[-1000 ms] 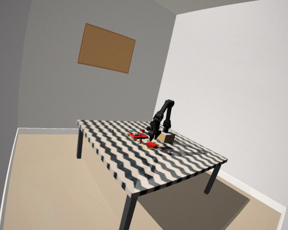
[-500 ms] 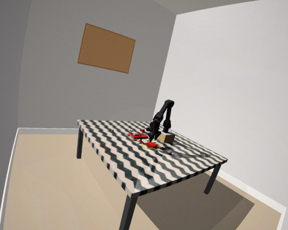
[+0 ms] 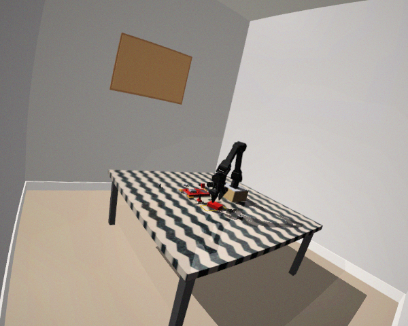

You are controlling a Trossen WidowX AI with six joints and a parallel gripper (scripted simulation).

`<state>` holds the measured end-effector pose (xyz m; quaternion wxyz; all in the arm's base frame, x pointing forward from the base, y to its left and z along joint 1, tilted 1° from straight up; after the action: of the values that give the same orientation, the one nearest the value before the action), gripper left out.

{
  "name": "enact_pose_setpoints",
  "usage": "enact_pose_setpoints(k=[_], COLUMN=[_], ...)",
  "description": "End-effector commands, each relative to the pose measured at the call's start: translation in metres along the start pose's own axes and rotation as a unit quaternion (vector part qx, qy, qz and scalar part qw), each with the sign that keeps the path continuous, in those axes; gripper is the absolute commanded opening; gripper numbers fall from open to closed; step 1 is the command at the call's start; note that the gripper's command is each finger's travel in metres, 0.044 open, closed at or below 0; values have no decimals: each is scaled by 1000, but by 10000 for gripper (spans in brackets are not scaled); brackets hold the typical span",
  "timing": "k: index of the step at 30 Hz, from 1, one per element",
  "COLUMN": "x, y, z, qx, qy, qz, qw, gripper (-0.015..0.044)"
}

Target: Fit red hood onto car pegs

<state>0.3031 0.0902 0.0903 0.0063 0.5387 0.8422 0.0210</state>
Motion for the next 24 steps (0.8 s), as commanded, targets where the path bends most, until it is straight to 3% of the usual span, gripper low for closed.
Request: enact_pose_setpoints(k=[1,24], x=[0,0], y=[-2,-4], z=[7,18], qx=[7,7], qy=[-1,-1], qz=[3,3], qw=[1000,1000], gripper=[440,440])
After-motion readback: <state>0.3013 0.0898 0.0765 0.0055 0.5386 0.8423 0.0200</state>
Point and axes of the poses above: the point midway between the two fingers, 35 mm back from their tips, its own z axis out along the fingers, its own y axis across the jaws, x = y × z, the point moved 10 cm from there along -z, back along the fingers, and after that the axes turned 11 degrees about -z, right-handed, at the moved point
